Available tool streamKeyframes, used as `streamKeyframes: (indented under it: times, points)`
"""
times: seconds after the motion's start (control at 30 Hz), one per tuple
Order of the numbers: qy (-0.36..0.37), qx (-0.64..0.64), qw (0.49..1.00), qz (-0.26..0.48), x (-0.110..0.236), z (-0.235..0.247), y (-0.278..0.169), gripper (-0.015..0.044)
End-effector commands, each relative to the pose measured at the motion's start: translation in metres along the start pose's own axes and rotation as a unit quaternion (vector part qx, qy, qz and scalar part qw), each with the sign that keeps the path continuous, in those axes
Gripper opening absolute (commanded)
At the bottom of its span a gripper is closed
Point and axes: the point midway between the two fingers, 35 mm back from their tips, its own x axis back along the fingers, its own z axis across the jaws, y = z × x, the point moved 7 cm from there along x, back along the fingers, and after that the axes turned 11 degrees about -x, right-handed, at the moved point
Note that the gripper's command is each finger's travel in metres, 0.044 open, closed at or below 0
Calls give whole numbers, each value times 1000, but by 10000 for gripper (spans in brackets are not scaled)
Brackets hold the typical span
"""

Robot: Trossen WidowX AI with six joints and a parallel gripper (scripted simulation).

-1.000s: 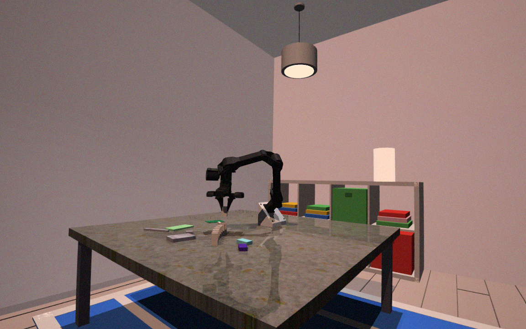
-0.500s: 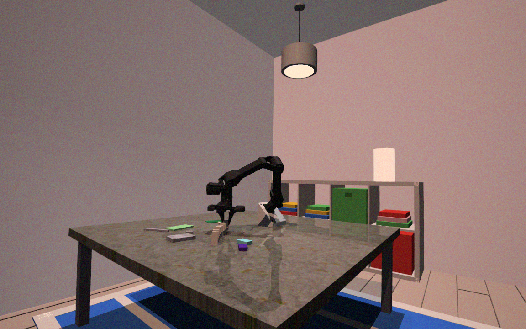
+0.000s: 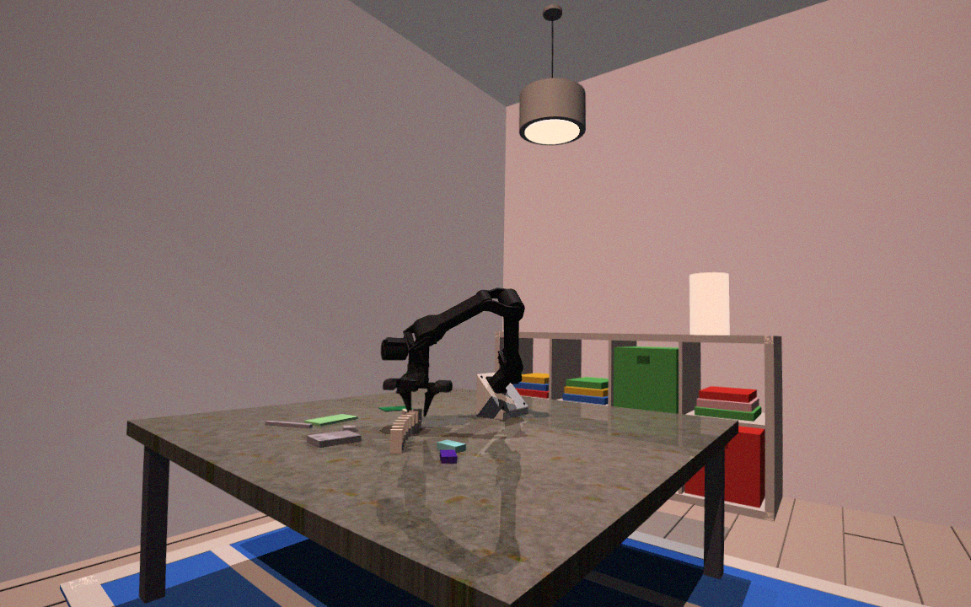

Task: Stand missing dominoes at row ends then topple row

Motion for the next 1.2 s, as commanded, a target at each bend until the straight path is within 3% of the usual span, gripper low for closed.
streamKeyframes:
  times: [0.0,0.2,0.33,0.57,0.63,0.83,1.07,1.17]
  points:
    - [1,-2,1000,-2,0,0,0,291]
    - [1,-2,1000,-2,0,0,0,440]
    - [0,-2,1000,-1,9,-2,2,440]
    - [-3,-1,1000,1,119,-2,1,440]
    - [-2,-1,1000,1,129,-1,0,440]
    - [-2,20,1000,1,124,-8,-6,440]
    - [-3,234,972,1,63,-69,-78,440]
    - [-2,260,966,1,55,-74,-88,440]
